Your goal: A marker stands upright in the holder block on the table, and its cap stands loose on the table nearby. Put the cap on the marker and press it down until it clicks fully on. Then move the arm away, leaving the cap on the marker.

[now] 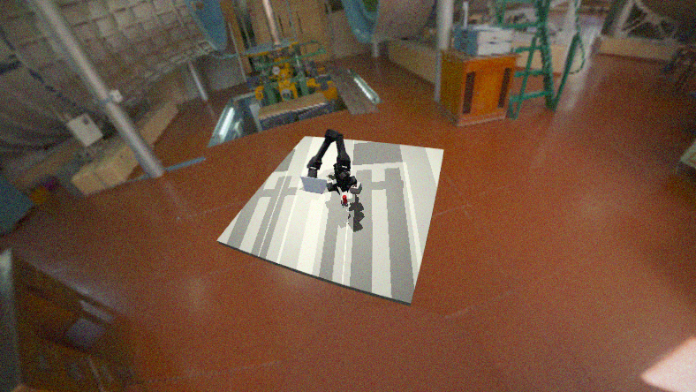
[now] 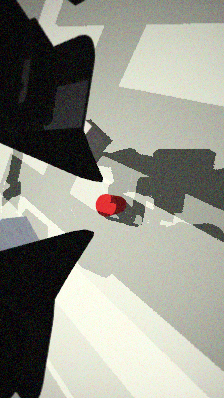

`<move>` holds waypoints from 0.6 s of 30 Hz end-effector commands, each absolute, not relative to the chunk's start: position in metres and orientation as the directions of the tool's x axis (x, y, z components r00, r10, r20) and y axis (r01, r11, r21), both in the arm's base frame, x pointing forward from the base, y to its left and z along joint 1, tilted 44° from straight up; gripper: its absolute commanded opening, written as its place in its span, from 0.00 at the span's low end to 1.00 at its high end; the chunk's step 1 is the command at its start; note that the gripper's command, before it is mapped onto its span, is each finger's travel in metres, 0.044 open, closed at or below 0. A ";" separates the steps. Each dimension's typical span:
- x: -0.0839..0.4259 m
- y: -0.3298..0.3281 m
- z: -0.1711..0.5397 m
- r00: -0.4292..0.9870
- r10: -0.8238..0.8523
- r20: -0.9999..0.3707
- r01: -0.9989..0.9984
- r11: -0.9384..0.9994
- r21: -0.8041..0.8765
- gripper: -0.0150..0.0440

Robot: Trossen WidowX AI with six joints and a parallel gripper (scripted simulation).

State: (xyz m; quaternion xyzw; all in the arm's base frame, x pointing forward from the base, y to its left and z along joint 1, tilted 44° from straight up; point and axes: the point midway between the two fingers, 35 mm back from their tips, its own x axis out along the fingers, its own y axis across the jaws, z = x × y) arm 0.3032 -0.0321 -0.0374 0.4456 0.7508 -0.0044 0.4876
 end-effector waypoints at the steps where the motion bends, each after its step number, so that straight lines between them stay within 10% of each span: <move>1: 0.302 -0.025 -0.045 -0.119 0.669 -0.734 0.677 0.595 0.432 0.67; 18: 0.299 -0.008 -0.064 -0.119 0.669 -0.734 0.678 0.594 0.432 0.67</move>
